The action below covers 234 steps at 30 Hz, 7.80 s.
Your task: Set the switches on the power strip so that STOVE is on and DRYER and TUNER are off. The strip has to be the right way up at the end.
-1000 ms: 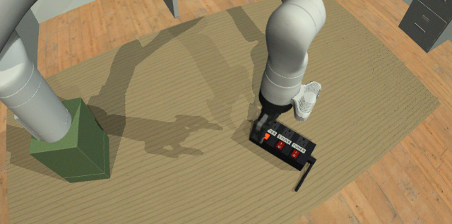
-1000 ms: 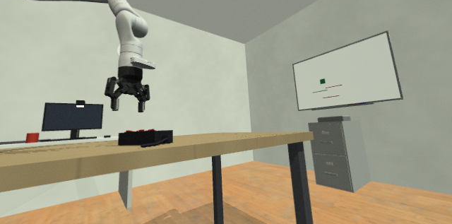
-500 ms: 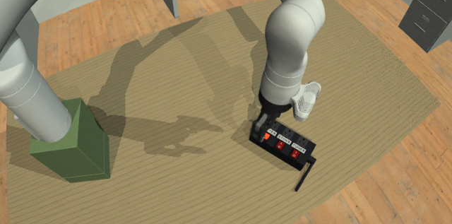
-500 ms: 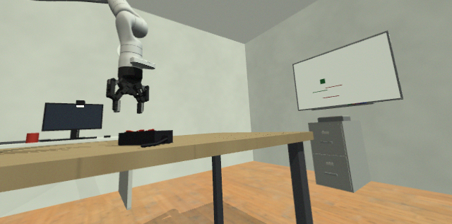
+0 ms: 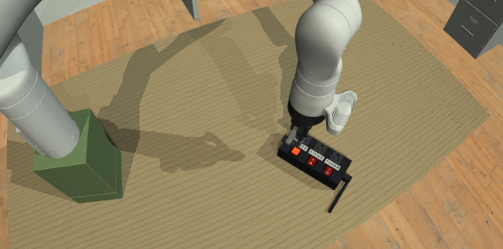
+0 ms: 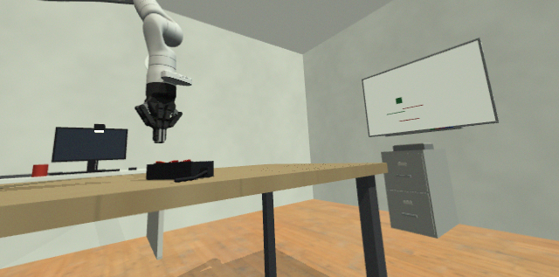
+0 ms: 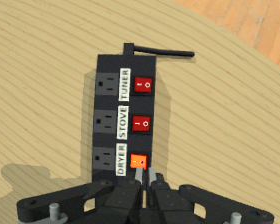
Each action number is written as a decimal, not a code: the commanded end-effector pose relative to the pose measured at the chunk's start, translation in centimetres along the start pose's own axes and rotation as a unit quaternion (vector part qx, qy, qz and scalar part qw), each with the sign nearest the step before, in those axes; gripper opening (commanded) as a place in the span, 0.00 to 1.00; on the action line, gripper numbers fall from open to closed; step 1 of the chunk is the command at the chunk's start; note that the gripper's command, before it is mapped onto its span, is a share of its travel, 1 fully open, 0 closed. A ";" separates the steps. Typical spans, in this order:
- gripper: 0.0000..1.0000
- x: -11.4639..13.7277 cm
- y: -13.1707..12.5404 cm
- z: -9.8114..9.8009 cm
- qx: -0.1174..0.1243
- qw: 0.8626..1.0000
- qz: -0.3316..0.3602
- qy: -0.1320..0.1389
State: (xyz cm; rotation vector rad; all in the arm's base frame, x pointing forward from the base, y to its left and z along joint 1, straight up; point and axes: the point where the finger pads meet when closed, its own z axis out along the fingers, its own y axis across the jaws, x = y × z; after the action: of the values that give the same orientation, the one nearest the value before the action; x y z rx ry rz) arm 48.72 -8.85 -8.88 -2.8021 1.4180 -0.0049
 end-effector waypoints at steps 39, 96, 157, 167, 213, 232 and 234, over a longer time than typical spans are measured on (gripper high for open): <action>0.00 0.1 -0.1 1.1 0.001 1.000 0.000 0.001; 0.00 0.1 -0.1 4.3 0.001 1.000 0.000 0.001; 0.00 0.1 -0.2 4.3 0.001 1.000 0.000 0.001; 0.00 0.1 -0.2 4.3 0.001 1.000 0.000 0.001; 0.00 0.1 -0.2 5.1 0.001 1.000 0.000 0.000; 0.00 0.1 -0.2 4.3 0.001 1.000 0.000 0.001; 0.00 0.1 -0.2 3.8 0.001 1.000 0.000 0.001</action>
State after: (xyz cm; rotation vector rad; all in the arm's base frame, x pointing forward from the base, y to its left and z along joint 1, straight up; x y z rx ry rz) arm 48.63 -8.95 -13.38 -2.8041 1.4215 0.0036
